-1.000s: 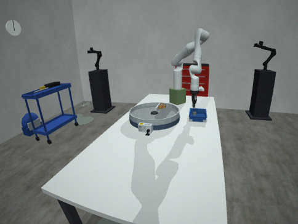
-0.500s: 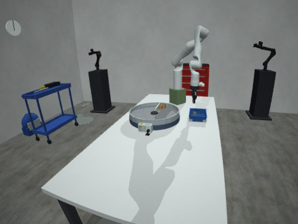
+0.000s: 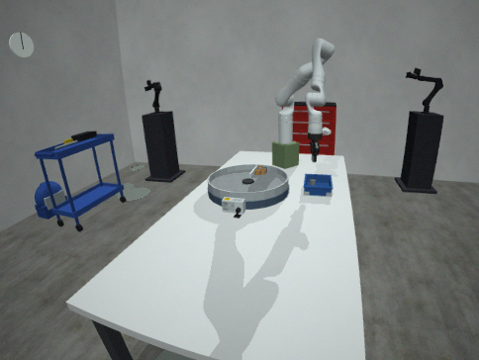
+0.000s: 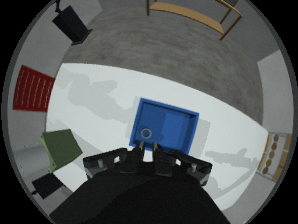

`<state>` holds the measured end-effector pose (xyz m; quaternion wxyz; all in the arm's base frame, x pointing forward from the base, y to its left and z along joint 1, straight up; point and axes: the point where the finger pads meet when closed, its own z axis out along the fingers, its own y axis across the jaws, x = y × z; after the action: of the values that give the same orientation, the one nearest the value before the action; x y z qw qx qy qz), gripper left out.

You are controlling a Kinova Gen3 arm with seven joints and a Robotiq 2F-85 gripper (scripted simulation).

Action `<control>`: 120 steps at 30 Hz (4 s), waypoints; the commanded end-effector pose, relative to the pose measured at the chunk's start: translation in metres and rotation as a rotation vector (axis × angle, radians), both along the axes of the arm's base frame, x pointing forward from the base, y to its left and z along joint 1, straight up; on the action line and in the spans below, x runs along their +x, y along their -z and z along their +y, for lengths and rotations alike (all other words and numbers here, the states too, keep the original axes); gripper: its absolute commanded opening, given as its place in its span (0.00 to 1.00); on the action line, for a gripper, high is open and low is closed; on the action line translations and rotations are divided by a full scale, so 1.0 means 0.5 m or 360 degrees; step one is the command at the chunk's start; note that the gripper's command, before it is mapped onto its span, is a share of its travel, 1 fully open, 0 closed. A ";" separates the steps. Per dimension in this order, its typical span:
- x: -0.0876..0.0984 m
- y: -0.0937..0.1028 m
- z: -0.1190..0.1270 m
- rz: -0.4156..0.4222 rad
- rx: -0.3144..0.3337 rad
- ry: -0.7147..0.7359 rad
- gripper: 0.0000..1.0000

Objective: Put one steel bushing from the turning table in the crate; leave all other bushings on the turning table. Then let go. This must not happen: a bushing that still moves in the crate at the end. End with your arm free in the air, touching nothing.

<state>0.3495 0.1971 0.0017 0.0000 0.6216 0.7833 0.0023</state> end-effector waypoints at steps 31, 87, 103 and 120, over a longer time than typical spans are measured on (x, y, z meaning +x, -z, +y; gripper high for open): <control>0.001 -0.001 0.000 -0.0002 0.0001 0.0000 0.16; 0.001 -0.001 0.000 -0.0002 0.0001 0.0000 1.00; 0.012 -0.009 0.002 -0.0004 0.0001 -0.0278 1.00; 0.025 -0.020 0.005 -0.0006 -0.0001 -0.0626 1.00</control>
<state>0.3570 0.1982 0.0082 0.0012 0.4725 0.8813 -0.0024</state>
